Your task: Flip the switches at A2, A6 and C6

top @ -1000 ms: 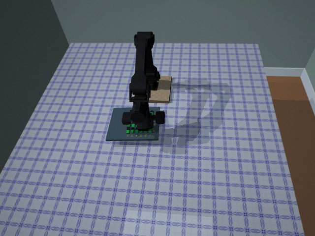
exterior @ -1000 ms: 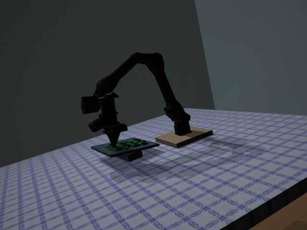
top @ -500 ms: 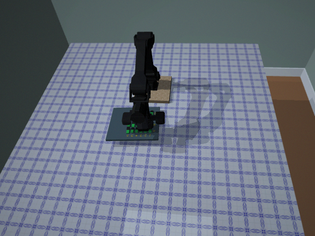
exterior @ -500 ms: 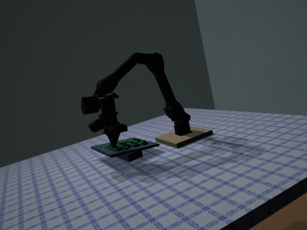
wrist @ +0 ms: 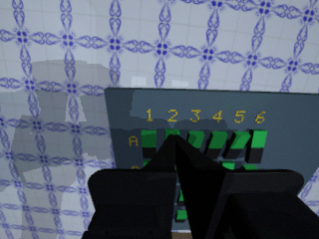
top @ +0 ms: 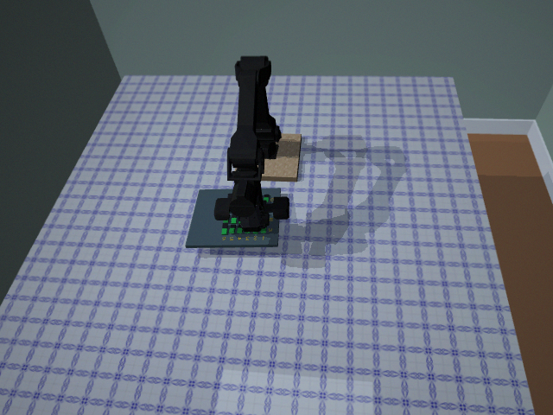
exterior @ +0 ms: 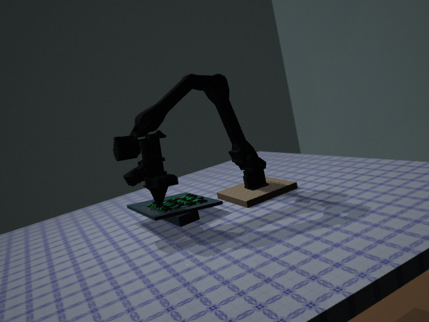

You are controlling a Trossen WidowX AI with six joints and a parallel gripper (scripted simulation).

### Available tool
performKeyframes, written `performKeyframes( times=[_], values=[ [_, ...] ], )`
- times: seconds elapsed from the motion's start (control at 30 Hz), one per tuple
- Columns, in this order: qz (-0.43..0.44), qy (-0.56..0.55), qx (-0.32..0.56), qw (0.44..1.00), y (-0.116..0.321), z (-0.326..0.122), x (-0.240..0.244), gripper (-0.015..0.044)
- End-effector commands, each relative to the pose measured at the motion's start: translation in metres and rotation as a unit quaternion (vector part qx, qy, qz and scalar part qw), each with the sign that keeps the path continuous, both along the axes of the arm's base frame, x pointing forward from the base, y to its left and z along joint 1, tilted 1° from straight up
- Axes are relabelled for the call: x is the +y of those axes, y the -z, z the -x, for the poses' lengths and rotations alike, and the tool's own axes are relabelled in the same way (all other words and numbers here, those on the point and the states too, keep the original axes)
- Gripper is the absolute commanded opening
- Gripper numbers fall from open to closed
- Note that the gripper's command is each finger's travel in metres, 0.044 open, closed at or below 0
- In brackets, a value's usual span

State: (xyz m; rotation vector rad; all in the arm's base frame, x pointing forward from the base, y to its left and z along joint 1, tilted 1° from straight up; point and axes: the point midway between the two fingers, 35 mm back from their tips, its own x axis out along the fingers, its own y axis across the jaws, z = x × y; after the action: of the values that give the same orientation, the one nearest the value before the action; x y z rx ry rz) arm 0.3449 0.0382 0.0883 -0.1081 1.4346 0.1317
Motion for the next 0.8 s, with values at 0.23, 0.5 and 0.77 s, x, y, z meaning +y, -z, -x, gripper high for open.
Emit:
performKeyframes(
  times=[0.23, 0.5, 0.77],
  values=[
    [-0.001, 0.001, -0.002, 1.000, -0.013, 0.001, 0.000, 0.0000],
    [-0.004, 0.003, -0.012, 1.000, -0.062, 0.011, -0.002, 0.0000],
    [0.000, 0.003, -0.011, 1.000, -0.059, 0.016, -0.086, 0.0000]
  ],
)
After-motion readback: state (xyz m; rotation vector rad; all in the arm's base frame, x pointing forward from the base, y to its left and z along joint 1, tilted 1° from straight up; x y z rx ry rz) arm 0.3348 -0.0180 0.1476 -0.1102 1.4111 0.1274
